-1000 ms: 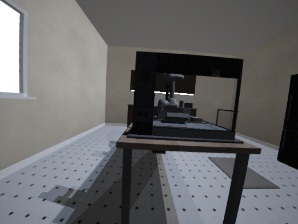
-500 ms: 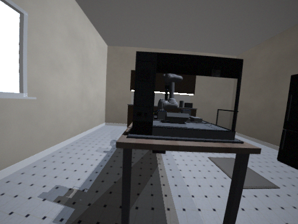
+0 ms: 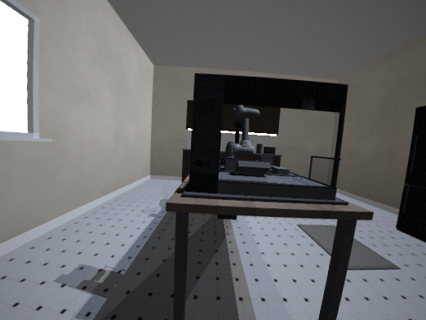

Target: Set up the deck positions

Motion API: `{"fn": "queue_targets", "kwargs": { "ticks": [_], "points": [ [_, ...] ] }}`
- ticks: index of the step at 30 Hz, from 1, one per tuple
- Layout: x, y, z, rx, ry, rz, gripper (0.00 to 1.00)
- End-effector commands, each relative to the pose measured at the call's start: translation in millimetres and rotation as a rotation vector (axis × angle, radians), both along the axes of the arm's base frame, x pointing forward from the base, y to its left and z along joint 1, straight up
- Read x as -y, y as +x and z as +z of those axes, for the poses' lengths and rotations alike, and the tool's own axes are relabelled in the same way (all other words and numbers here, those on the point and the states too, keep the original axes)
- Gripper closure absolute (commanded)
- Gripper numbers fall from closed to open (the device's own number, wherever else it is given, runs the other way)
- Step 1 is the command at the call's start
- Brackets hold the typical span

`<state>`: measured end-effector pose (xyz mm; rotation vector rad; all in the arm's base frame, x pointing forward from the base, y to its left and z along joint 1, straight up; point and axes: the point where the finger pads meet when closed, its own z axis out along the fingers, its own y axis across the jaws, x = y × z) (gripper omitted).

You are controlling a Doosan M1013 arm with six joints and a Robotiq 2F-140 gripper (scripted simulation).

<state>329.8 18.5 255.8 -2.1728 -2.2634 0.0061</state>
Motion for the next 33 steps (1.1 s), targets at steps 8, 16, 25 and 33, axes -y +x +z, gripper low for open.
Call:
{"fn": "queue_targets", "kwargs": {
  "ticks": [8, 16, 25, 33],
  "points": [
    [-31.5, 0.2, 0.8, 0.0, 0.003, 0.002, 0.9],
    [-71.6, 1.8, 1.6, 0.005, 0.003, 0.002, 0.9],
    [-107.0, 1.4, 1.7, 0.005, 0.003, 0.002, 0.9],
    [-146.2, 0.9, 1.7, 0.005, 0.004, 0.002, 0.9]
  ]
}}
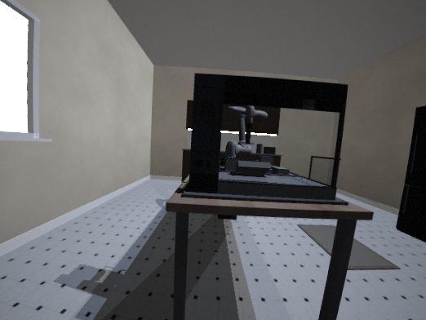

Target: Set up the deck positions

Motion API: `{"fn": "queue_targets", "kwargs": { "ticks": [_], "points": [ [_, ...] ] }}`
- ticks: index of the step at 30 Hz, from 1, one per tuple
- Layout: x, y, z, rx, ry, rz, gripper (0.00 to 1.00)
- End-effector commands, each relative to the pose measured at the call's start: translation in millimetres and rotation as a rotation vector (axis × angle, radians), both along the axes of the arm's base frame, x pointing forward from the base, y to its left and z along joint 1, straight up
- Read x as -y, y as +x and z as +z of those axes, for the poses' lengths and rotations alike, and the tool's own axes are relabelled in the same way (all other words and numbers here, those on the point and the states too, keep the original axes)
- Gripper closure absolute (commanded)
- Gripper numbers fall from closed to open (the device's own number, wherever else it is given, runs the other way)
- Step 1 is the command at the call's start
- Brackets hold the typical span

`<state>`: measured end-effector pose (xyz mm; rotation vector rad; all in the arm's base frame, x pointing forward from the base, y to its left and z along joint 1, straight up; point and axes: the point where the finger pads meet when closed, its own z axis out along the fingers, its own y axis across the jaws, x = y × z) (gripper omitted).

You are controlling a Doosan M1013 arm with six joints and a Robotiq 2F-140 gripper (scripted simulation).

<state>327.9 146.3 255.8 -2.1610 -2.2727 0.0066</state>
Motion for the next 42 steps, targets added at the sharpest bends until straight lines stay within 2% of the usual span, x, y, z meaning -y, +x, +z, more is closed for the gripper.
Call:
{"fn": "queue_targets", "kwargs": {
  "ticks": [1, 42],
  "points": [
    [-18.4, 2.8, 1.6, 0.006, 0.003, -0.008, 0.9],
    [-16.6, 0.8, 0.5, 0.001, 0.001, -0.006, 0.9]
  ]
}}
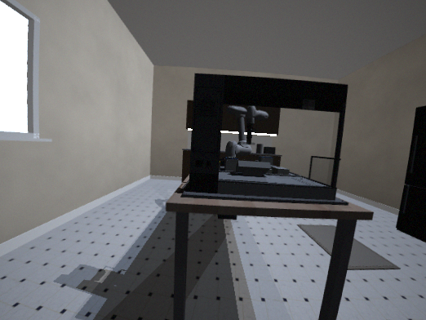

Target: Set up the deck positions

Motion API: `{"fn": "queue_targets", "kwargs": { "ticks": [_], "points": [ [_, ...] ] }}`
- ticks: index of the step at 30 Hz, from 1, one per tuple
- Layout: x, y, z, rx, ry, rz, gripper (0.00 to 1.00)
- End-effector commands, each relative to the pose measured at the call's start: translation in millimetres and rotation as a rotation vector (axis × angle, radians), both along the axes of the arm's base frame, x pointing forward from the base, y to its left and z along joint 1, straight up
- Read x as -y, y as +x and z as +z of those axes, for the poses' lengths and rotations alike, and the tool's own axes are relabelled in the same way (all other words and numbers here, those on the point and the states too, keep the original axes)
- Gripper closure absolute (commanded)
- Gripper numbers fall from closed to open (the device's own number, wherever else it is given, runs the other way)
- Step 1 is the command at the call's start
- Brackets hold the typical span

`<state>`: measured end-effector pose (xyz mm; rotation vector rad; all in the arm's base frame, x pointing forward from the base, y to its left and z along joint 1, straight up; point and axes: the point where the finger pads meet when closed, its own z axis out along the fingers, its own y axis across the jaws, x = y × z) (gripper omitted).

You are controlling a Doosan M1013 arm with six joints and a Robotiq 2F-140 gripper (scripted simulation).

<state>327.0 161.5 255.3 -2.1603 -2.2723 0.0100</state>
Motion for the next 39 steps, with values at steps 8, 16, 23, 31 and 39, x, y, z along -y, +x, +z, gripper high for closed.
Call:
{"fn": "queue_targets", "kwargs": {
  "ticks": [8, 16, 23, 31, 39],
  "points": [
    [-1.5, 1.9, 0.9, 0.003, 0.002, -0.006, 0.9],
    [-1.5, 1.9, 0.9, 0.003, 0.002, -0.006, 0.9],
    [-1.9, 1.3, -10.5, 0.001, 0.002, -0.009, 0.9],
    [-1.8, 0.8, -20.5, 0.001, 0.002, -0.009, 0.9],
    [-1.6, 0.4, -33.8, 0.0, 0.002, -0.009, 0.9]
  ]
}}
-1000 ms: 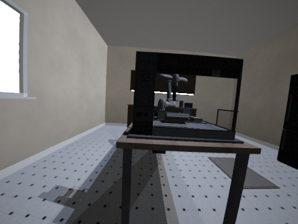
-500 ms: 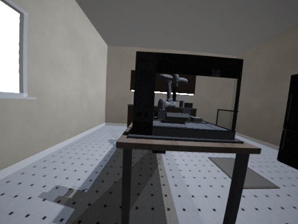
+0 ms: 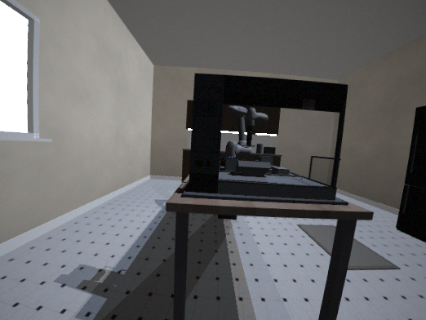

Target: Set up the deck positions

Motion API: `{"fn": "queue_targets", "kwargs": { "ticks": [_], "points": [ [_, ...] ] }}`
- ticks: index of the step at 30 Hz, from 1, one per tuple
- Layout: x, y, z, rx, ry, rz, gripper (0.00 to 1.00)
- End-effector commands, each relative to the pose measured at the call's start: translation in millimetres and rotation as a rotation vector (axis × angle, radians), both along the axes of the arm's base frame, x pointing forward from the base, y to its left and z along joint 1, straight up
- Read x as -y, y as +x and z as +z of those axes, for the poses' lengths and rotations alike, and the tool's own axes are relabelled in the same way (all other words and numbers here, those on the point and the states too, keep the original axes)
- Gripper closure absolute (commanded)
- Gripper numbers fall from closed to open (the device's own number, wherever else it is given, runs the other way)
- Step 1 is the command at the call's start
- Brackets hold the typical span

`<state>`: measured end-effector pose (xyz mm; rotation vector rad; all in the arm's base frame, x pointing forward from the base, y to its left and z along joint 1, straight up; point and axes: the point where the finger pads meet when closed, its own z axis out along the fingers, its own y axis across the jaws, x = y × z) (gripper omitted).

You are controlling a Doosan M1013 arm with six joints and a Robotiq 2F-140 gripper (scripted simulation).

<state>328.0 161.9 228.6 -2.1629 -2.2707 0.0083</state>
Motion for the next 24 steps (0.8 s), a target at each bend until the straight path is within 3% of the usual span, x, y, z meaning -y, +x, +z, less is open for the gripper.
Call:
{"fn": "queue_targets", "kwargs": {
  "ticks": [1, 24],
  "points": [
    [-1.2, -0.7, -8.7, -0.001, 0.001, -0.008, 0.9],
    [-1.0, -1.5, -43.7, -0.001, 0.001, -0.008, 0.9]
  ]
}}
